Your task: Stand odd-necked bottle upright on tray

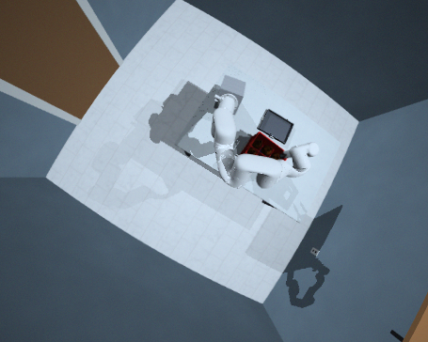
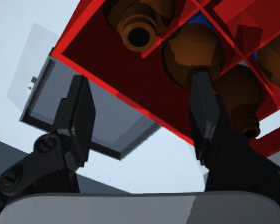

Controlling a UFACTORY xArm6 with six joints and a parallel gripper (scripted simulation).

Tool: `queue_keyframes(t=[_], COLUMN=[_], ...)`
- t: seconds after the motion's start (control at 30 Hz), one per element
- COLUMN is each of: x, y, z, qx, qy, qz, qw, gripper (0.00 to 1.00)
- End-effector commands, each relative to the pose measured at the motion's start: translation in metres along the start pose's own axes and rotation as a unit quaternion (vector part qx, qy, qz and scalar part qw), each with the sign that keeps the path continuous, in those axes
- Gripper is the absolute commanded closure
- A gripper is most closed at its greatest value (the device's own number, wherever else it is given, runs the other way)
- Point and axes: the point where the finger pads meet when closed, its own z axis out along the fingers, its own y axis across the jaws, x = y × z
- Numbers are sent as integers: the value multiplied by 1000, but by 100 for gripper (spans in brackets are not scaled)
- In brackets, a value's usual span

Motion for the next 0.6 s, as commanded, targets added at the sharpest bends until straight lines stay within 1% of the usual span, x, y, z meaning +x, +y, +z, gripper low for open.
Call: queue_keyframes(t=[0.0, 0.57], x=[1, 1], y=[-1, -1], z=[-1, 3], qx=[1, 1], qy=[0, 0], qz=[0, 0], qw=[1000, 1000], gripper=[35, 35])
